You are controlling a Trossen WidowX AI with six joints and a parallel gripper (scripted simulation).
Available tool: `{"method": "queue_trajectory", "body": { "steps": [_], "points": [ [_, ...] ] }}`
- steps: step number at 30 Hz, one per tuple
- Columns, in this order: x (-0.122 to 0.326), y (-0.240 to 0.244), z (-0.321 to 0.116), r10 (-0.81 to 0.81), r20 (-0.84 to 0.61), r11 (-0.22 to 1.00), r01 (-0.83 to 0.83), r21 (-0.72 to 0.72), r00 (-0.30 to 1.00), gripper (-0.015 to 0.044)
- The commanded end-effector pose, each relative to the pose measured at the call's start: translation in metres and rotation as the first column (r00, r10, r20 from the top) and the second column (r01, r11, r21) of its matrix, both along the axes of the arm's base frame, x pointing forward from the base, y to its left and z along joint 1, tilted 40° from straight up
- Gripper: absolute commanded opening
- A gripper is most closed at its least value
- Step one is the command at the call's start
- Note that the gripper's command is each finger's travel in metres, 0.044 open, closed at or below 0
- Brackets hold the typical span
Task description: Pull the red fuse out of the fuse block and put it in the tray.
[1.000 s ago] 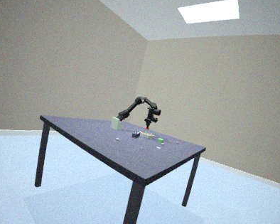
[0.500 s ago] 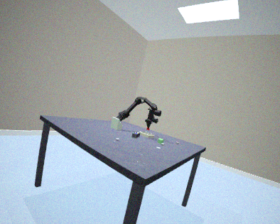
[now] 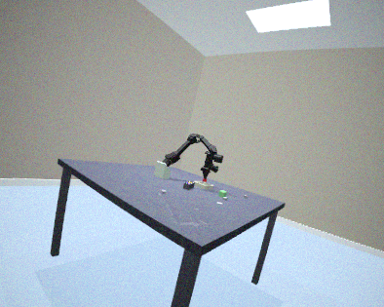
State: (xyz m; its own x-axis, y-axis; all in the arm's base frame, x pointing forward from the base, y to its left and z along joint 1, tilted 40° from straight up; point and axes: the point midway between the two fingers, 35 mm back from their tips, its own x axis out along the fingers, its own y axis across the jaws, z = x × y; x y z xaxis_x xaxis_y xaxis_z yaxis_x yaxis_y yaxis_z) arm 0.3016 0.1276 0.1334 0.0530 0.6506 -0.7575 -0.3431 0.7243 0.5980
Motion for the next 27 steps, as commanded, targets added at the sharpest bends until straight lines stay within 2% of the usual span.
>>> {"method": "queue_trajectory", "body": {
  "steps": [1, 4, 17, 20, 27],
  "points": [
    [-0.001, 0.004, -0.006, -0.003, -0.006, 1.0, 0.003, -0.002, 1.0, 0.0],
    [-0.001, 0.004, -0.006, -0.003, -0.006, 1.0, 0.003, -0.002, 1.0, 0.0],
    [0.0, 0.001, -0.001, 0.001, -0.002, 1.0, -0.001, 0.001, 1.0, 0.033],
    [-0.002, -0.02, 0.021, -0.003, -0.006, 1.0, 0.003, -0.004, 1.0, 0.033],
    [-0.003, -0.022, 0.024, -0.003, -0.007, 1.0, 0.003, -0.004, 1.0, 0.033]
  ]
}}
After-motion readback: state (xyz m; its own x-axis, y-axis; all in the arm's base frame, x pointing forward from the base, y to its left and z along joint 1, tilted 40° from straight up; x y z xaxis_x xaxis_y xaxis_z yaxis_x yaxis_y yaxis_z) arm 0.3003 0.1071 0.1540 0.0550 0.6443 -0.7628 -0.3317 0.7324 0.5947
